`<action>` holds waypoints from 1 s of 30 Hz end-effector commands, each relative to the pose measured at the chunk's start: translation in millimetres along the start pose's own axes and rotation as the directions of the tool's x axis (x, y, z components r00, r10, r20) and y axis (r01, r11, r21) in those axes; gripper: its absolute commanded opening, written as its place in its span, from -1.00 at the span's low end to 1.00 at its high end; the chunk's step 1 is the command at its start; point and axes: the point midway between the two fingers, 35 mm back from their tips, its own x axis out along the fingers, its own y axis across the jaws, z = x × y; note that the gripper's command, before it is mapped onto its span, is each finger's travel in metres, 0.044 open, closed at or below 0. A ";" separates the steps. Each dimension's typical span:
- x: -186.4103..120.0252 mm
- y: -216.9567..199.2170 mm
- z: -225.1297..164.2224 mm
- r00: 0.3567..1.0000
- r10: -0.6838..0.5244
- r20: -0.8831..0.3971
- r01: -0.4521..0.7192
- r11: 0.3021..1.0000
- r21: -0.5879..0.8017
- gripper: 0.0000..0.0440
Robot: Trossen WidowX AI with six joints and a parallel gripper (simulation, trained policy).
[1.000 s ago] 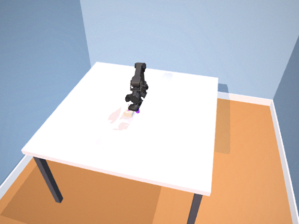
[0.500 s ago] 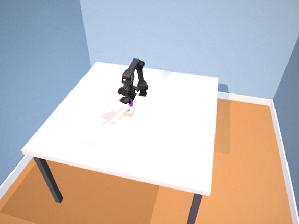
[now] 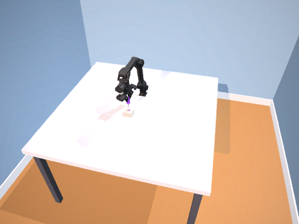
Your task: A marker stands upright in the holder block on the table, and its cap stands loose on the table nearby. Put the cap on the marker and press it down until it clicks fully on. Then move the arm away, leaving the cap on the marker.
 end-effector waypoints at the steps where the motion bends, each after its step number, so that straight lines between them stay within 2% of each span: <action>1: 1.2 -4.6 1.4 1.000 -0.012 -0.004 0.012 1.000 0.012 -0.96; 30: 41.2 -7.9 6.2 0.999 -0.053 -0.010 0.053 0.996 0.069 -1.00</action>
